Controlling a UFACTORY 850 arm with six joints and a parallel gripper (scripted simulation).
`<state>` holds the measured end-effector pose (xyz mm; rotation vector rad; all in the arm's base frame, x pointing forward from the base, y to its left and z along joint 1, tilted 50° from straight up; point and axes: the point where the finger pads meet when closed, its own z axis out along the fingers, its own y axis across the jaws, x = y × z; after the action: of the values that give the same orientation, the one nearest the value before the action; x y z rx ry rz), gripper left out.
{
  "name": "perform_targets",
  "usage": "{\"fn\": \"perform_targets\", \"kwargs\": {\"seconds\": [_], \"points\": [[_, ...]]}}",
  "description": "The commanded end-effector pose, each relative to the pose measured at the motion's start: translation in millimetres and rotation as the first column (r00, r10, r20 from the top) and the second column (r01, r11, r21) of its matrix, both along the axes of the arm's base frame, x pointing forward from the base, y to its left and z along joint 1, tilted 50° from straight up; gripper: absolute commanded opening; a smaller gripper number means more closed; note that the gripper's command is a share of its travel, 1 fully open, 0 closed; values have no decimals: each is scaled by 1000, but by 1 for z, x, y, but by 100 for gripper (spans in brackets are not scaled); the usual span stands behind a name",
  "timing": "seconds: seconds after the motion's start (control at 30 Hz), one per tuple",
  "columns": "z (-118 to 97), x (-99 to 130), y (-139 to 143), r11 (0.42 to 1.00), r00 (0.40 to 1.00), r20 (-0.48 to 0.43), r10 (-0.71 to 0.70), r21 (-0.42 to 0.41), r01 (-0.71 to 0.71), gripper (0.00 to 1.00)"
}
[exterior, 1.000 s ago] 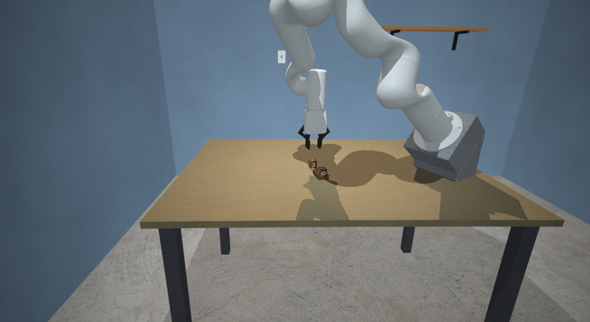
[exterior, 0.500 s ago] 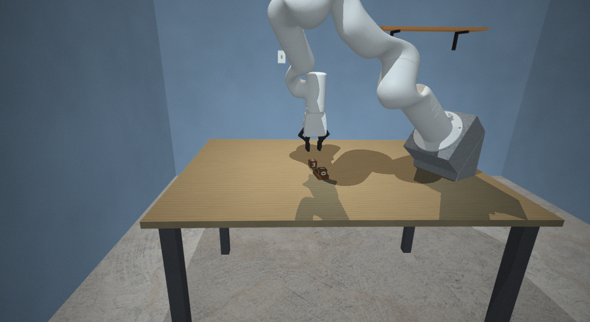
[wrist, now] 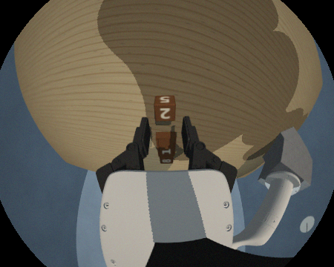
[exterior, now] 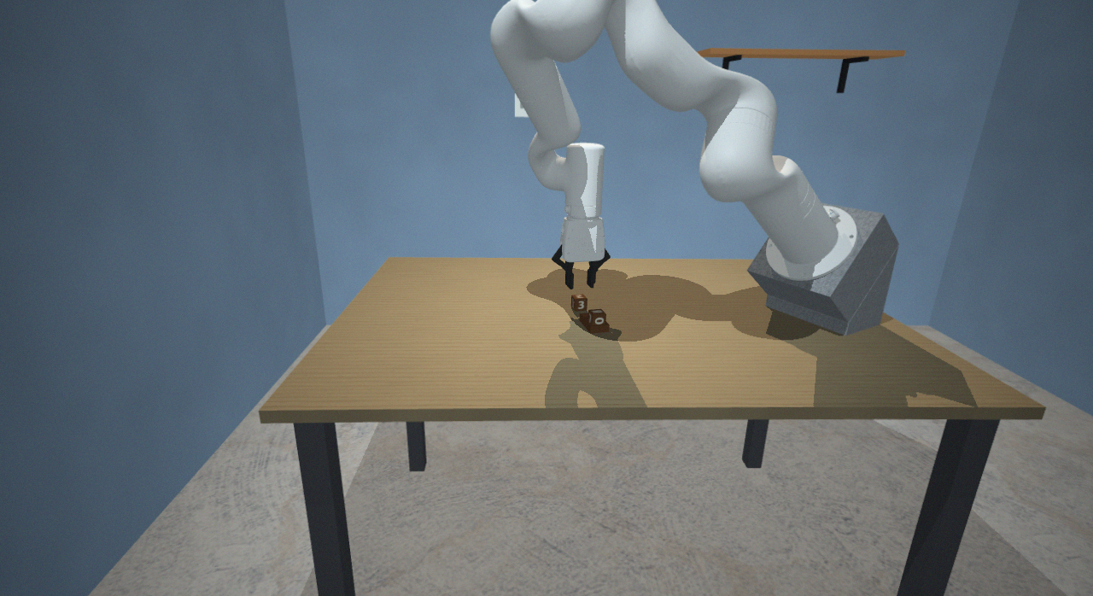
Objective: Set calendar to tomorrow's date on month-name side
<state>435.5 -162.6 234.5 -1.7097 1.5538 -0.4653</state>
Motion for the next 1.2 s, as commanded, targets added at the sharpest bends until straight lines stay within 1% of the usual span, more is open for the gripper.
{"fn": "perform_targets", "kwargs": {"seconds": [0.0, 0.43, 1.17], "points": [[-2, 3, 1, 1000, 1000, 1, -1, -1, 1, 49], [-10, 12, 4, 1000, 1000, 1, -1, -1, 1, 49], [-11, 13, 5, 1000, 1000, 1, -1, -1, 1, 49]]}}
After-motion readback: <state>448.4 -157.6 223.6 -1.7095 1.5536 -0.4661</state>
